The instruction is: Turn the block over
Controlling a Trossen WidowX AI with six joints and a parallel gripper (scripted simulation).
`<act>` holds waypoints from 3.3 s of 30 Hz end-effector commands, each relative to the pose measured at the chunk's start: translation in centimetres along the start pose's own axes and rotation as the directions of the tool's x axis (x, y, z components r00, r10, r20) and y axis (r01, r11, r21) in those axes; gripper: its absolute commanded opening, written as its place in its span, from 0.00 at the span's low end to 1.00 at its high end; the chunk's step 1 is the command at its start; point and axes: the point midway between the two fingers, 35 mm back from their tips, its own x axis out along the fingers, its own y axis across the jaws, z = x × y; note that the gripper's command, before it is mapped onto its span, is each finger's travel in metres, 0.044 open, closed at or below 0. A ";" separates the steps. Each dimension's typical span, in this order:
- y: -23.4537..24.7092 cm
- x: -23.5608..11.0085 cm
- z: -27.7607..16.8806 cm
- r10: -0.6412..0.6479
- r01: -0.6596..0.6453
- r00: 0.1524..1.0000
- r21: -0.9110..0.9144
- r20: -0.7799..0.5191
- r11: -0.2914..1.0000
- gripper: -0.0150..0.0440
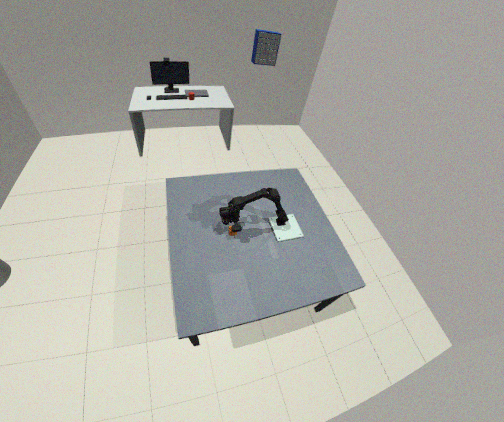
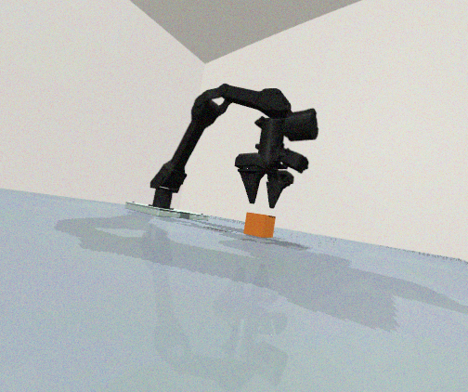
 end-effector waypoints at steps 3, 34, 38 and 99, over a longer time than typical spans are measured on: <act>0.1 1.0 -0.2 0.005 -0.005 1.000 -0.002 -0.008 1.000 1.00; 0.1 4.1 -0.2 0.005 -0.005 1.000 -0.002 -0.008 1.000 0.62; 0.1 4.1 -0.2 0.005 -0.005 1.000 -0.002 -0.008 1.000 0.58; 0.1 1.8 -0.5 0.005 -0.005 0.889 -0.002 0.458 1.000 0.25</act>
